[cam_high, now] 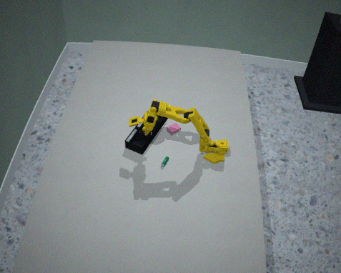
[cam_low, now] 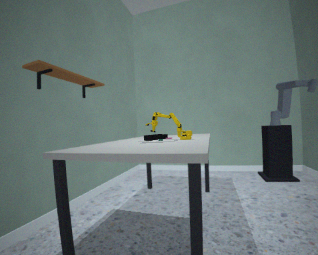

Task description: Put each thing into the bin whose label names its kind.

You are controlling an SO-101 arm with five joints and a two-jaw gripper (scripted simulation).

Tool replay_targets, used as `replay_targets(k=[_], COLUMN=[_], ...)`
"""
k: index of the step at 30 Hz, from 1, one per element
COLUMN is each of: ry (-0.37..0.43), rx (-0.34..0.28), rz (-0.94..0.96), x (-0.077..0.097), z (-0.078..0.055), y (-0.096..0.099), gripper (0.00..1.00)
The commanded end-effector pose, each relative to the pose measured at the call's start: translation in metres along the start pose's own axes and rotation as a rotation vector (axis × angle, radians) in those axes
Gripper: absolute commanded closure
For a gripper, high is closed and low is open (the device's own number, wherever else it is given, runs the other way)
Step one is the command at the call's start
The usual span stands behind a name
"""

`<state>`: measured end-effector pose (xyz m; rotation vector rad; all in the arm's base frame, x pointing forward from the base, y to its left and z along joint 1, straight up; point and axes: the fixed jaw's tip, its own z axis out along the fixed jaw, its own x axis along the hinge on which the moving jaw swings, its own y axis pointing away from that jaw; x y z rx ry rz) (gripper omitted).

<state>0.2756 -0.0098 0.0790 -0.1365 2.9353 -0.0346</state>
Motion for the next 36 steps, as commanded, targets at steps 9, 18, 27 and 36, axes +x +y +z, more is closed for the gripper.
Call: replay_targets(k=[9, 18, 27, 36], ry=[-0.137, -0.152, -0.152, -0.152], rx=[0.005, 0.004, 0.004, 0.004], rz=[0.1, 0.119, 0.119, 0.119], x=[-0.028, -0.031, -0.031, -0.031], z=[-0.007, -0.006, -0.006, -0.006], y=[0.003, 0.003, 0.003, 0.003], gripper=[1.0, 1.0, 1.0, 1.0])
